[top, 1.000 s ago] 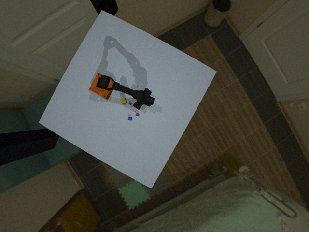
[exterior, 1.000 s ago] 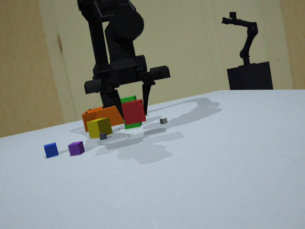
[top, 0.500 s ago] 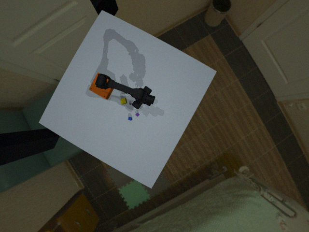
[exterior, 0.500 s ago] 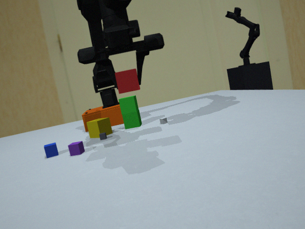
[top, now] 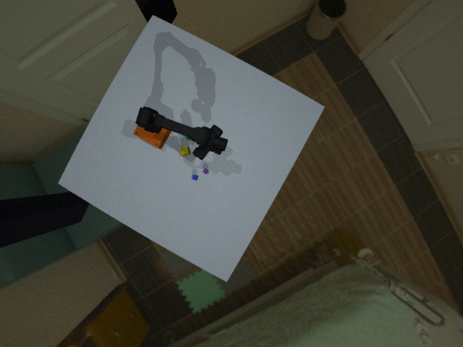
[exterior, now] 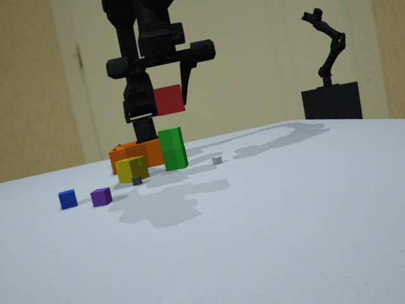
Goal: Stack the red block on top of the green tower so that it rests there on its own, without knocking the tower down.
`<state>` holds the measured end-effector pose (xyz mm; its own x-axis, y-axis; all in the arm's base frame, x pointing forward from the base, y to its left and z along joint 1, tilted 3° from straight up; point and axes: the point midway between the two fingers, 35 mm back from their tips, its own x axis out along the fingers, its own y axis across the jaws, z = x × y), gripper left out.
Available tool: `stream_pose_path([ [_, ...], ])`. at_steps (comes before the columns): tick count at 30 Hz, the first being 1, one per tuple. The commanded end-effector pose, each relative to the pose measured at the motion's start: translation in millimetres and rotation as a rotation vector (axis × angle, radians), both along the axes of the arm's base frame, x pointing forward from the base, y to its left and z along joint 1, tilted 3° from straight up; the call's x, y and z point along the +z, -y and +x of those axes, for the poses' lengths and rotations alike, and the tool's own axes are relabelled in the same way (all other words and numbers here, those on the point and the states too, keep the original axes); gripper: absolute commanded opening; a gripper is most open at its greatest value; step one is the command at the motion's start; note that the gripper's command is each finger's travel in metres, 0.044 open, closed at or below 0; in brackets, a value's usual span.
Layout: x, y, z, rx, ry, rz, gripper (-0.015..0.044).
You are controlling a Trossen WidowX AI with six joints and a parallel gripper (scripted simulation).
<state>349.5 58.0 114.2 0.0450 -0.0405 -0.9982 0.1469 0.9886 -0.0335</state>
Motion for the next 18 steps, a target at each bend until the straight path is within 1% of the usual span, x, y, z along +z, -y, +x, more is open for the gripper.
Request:
stream_pose_path([
  [1,2.5,-3.2,-16.4,0.001,0.000,0.000,0.0000],
  [18,3.2,-6.5,-91.0,0.001,-0.006,0.000,0.0000],
])
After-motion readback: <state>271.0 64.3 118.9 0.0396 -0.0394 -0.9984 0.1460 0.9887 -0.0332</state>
